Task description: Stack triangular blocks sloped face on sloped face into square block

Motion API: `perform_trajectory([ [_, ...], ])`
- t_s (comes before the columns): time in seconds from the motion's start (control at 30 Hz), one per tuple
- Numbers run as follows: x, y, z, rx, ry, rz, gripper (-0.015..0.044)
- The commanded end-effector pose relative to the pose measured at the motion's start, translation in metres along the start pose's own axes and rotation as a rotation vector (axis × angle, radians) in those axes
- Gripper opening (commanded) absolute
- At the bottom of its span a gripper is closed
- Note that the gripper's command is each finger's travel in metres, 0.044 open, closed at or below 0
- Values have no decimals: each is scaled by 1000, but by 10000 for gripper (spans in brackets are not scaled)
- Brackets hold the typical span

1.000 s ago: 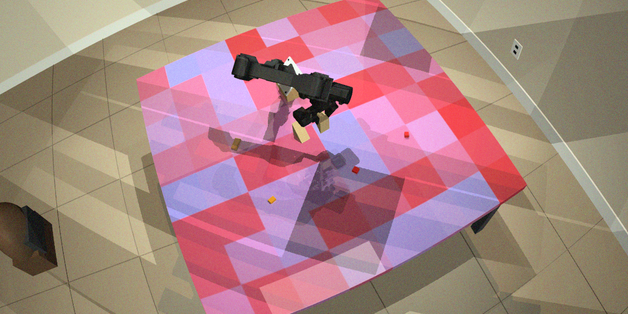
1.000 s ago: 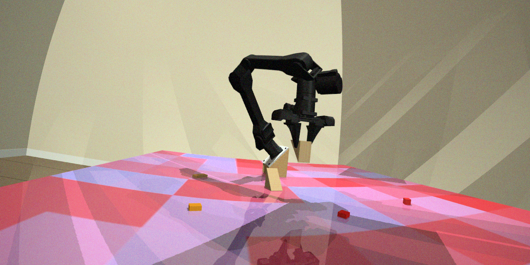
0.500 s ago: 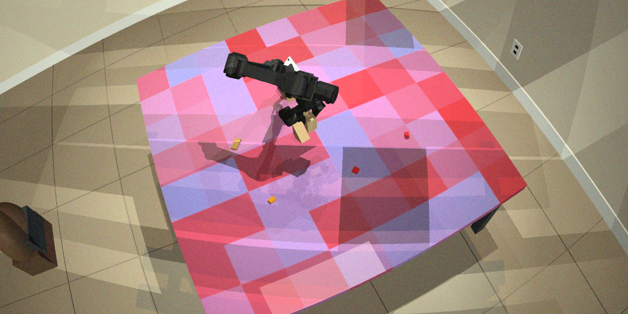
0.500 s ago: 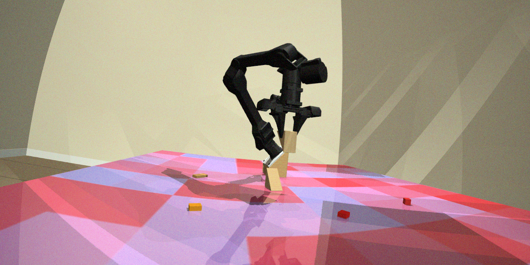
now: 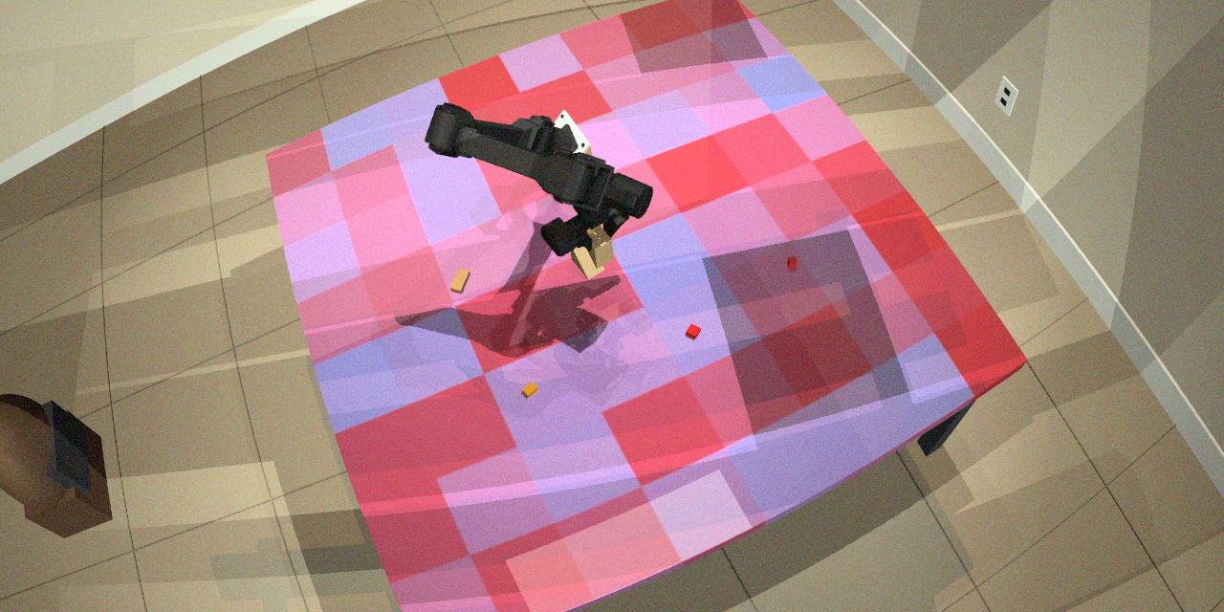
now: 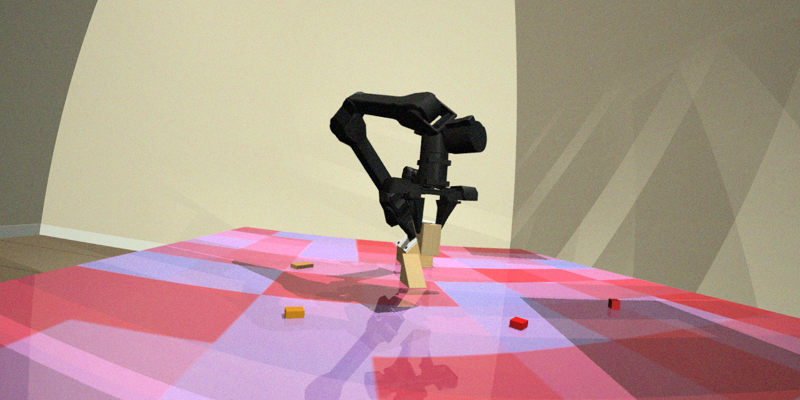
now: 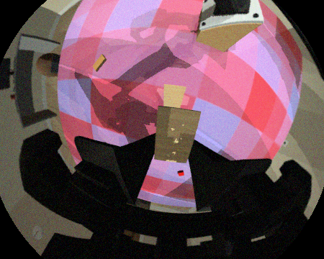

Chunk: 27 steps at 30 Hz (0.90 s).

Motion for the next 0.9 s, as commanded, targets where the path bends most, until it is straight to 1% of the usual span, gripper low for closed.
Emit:
perform_trajectory([
  [0.0, 11, -5, 2, -2, -5, 0, 0],
  [0.27, 28, -12, 4, -2, -6, 0, 0],
  [0.47, 50, -17, 8, -2, -8, 0, 0],
  [0.87, 50, -18, 8, 4, -7, 3, 0],
])
Point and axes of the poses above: the point midway between the two fingers, 35 mm back from their tips, its own x axis out along the fingers, its own z axis across the jaws, y = z × x, the point moved 6 cm from there along -x, back along the fingers, and after that the axes turned 11 degrees about x, right-handed, at the moved point
